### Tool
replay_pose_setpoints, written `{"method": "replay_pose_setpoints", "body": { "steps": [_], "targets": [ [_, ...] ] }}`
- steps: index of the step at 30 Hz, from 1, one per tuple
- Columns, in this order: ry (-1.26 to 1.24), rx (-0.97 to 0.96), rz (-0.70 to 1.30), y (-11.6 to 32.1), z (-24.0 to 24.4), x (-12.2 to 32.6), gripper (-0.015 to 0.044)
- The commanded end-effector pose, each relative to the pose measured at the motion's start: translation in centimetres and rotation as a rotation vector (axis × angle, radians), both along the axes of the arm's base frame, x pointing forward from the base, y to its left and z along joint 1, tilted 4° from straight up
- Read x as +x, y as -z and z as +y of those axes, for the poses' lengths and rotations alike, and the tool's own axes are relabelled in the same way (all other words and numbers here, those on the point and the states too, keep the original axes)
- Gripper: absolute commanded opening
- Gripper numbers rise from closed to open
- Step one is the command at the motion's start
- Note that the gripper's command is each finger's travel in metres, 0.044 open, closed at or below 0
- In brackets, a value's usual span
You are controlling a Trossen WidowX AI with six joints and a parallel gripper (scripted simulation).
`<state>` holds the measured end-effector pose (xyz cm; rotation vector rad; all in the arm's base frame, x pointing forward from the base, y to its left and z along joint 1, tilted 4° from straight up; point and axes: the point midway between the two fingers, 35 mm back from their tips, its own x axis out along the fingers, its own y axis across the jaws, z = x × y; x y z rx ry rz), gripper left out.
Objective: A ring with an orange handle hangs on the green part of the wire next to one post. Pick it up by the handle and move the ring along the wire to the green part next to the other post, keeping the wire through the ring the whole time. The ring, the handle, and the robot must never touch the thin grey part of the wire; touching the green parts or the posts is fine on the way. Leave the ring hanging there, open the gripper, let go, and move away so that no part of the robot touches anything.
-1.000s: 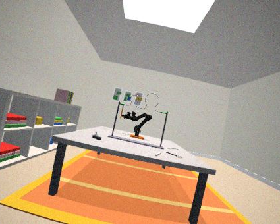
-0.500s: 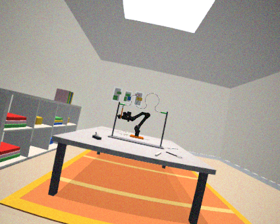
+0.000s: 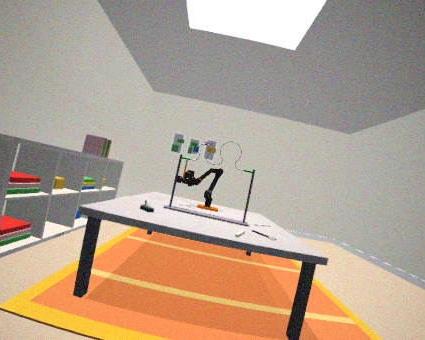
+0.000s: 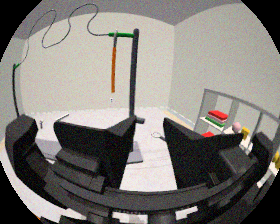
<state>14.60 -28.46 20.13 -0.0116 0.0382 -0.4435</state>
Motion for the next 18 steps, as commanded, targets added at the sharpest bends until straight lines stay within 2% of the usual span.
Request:
{"method": "replay_pose_setpoints", "body": {
  "steps": [1,5,10,18],
  "targets": [
    [-0.116,0.003,0.011,1.0,1.2,3.0,0.016],
    [-0.239,0.004,0.022,2.0,2.9,6.2,0.016],
    [-0.26,0.004,0.024,2.1,3.2,6.8,0.016],
    [-0.26,0.002,0.02,-1.7,2.2,11.3,0.016]
  ]
}}
